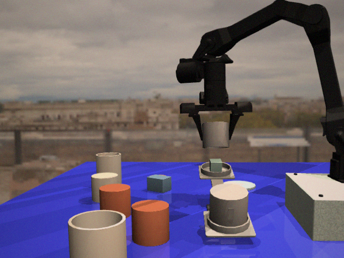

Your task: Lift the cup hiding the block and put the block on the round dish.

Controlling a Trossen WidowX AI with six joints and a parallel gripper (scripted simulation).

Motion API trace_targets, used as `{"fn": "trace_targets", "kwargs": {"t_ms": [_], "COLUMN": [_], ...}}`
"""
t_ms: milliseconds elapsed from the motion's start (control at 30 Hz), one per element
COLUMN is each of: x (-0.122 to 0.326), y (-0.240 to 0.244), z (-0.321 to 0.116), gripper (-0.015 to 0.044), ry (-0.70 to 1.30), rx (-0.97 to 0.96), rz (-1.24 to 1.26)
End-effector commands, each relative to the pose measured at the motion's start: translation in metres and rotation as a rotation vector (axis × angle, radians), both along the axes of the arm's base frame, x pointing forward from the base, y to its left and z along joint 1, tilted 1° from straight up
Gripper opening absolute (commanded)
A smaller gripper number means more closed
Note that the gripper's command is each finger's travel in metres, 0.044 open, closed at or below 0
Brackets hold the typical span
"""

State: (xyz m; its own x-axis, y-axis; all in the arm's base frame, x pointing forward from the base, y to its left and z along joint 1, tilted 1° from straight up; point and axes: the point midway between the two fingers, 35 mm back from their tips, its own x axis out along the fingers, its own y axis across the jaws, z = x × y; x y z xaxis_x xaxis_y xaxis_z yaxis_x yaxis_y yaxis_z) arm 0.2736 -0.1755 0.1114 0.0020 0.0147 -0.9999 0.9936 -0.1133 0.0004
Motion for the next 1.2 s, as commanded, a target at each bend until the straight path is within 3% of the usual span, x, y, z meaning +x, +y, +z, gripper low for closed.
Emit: {"fn": "trace_targets", "kwargs": {"t_ms": [0,1167], "x": [0.0,-0.002], "y": [-0.001,0.001], "z": [0.008,0.014], "gripper": [0.0,0.0], "ry": [-0.008,0.0], "rx": [-0.009,0.0], "rz": [0.0,0.0]}}
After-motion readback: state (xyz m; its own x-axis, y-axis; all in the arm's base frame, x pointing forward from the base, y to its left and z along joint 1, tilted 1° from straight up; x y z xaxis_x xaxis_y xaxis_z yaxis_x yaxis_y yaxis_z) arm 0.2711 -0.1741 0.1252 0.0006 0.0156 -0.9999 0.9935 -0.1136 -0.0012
